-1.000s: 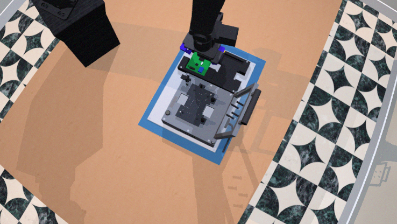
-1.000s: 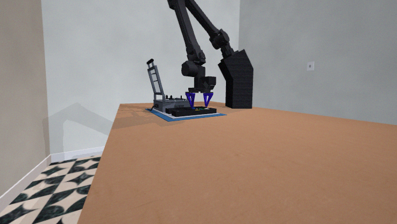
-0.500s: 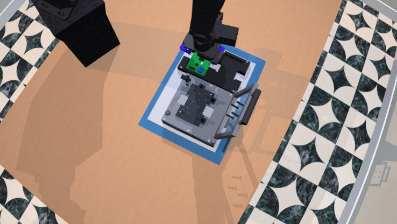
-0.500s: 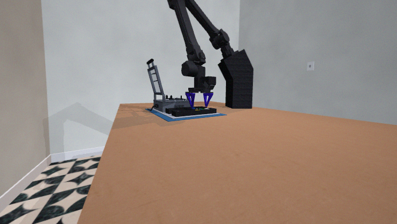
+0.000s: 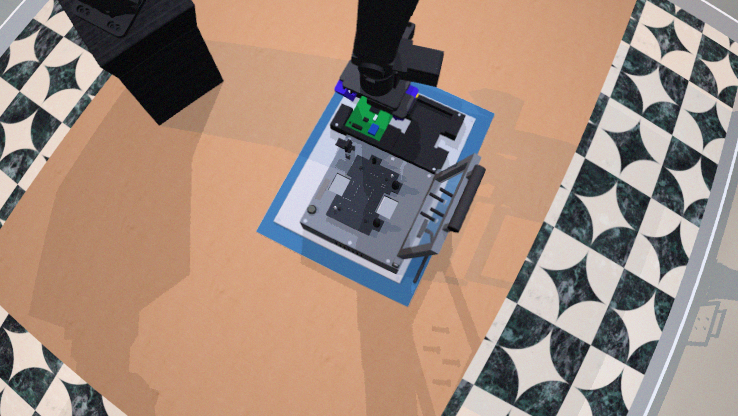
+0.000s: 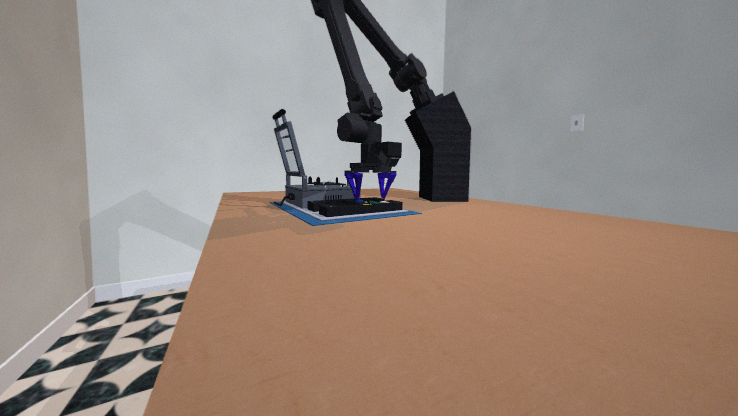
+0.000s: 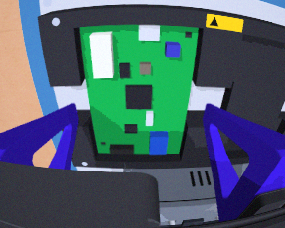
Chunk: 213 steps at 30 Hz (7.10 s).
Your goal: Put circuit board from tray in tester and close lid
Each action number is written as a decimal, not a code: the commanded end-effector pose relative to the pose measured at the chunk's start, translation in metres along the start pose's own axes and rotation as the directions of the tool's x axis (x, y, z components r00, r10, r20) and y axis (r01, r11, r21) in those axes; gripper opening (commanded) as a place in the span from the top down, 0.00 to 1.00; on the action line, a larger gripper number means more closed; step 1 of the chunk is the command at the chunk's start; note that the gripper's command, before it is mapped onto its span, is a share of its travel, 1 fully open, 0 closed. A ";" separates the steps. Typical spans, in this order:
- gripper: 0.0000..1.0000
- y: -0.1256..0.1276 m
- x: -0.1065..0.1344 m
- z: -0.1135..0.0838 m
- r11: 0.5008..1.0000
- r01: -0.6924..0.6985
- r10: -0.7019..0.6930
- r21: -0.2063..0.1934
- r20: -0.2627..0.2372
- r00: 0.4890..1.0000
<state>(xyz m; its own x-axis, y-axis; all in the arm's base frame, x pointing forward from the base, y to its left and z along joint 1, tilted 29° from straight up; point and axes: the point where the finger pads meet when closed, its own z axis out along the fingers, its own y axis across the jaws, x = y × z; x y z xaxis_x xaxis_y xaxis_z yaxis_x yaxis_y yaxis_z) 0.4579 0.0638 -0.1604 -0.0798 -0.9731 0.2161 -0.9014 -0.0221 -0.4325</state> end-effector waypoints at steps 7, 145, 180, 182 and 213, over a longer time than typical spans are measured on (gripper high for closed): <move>0.08 -0.003 0.007 -0.002 1.000 -0.014 0.014 0.011 0.001 1.000; 0.08 -0.015 0.005 0.011 0.999 -0.020 0.020 0.030 0.005 1.000; 0.08 -0.015 0.005 0.011 0.999 -0.020 0.020 0.030 0.005 1.000; 0.08 -0.015 0.005 0.011 0.999 -0.020 0.020 0.030 0.005 1.000; 0.08 -0.014 0.006 0.010 1.000 -0.016 0.016 0.022 0.003 1.000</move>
<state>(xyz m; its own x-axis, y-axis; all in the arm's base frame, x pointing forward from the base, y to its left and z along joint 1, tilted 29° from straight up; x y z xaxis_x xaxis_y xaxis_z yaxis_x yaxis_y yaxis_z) 0.4635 0.0605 -0.1747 -0.0793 -0.9730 0.2169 -0.9021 -0.0225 -0.4309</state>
